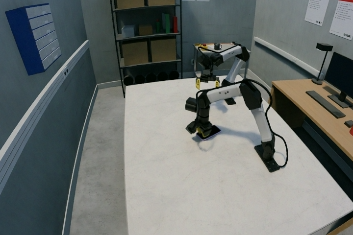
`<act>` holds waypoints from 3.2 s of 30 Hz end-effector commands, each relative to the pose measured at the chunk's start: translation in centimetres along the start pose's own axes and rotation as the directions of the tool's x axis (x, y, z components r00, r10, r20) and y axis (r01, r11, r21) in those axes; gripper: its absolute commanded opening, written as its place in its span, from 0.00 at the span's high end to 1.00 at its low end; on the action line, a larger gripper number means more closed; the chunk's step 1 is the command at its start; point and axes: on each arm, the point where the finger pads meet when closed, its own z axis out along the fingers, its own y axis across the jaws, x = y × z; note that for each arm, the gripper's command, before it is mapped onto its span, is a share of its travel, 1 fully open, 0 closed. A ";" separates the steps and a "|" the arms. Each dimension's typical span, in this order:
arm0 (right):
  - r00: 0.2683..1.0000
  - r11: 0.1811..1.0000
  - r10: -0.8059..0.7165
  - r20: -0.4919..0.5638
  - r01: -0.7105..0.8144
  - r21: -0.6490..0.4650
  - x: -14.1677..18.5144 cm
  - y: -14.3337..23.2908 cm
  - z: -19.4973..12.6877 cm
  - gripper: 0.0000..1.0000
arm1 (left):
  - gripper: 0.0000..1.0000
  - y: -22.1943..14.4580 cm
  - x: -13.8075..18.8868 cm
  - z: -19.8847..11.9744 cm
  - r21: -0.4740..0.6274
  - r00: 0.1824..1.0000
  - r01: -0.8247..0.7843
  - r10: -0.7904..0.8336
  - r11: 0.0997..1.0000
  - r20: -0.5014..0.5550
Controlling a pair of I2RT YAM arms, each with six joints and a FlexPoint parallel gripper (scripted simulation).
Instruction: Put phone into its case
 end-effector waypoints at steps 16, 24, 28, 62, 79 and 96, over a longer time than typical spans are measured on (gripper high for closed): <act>1.000 1.000 -0.024 0.017 0.024 0.018 -1.3 -0.5 -0.2 0.00 | 0.64 -0.4 0.3 1.0 0.005 1.000 0.003 -0.002 1.000 -0.009; 1.000 1.000 -0.024 0.017 0.024 0.018 -1.3 -0.5 -0.2 0.00 | 0.64 -0.3 -0.5 -1.3 -0.023 1.000 0.005 -0.006 1.000 -0.030; 1.000 0.999 -0.020 0.023 0.019 0.029 -1.3 -0.6 -0.2 0.00 | 0.64 -0.4 -0.6 -1.8 -0.015 1.000 0.003 -0.004 1.000 -0.016; 0.993 0.987 0.050 0.105 -0.065 0.146 2.3 3.5 -1.6 0.00 | 0.64 -0.4 -0.8 -2.5 0.001 1.000 0.005 -0.005 1.000 -0.007; 0.993 0.987 0.051 0.106 -0.066 0.148 2.3 3.4 -1.7 0.00 | 0.64 -0.8 2.4 -4.4 0.047 0.999 0.047 -0.048 0.998 0.007; 0.993 0.987 0.051 0.106 -0.066 0.148 2.3 3.4 -1.7 0.00 | 0.64 -0.4 4.8 -3.9 0.023 1.000 0.002 -0.003 1.000 0.018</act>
